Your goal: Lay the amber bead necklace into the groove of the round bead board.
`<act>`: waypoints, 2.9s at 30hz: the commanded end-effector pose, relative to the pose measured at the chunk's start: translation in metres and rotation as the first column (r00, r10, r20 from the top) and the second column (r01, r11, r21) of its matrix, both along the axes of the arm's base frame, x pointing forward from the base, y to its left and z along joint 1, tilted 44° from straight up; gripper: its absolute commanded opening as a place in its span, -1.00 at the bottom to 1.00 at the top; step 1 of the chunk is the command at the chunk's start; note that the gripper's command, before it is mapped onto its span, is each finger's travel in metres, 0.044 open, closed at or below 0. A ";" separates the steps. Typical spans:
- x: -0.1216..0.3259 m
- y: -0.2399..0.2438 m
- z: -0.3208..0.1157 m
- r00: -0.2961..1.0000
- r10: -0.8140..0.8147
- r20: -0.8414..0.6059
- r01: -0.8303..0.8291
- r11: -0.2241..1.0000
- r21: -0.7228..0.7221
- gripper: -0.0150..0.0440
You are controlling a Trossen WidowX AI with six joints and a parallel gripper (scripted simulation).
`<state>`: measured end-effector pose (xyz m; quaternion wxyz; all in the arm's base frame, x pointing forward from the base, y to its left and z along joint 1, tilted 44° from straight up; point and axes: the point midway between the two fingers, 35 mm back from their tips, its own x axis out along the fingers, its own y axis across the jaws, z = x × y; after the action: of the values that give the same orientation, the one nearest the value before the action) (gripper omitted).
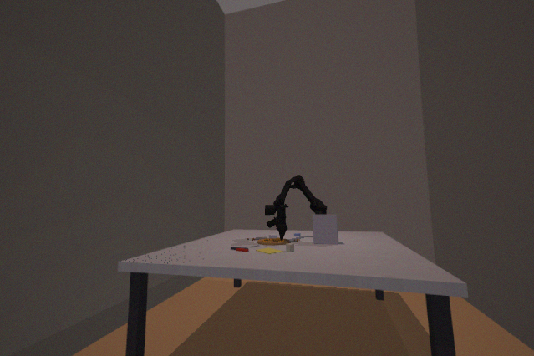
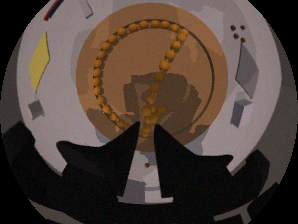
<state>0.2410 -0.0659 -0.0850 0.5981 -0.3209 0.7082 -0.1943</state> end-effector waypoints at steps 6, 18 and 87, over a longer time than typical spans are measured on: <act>0.000 0.000 0.000 1.000 0.000 0.001 0.000 1.000 0.000 -0.49; 0.000 0.000 0.000 1.000 0.000 0.001 0.000 1.000 0.000 -0.49; -0.011 -0.011 0.009 1.000 0.003 -0.007 -0.003 1.000 -0.005 -0.49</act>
<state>0.2328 -0.0744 -0.0749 0.5995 -0.3230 0.7064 -0.1929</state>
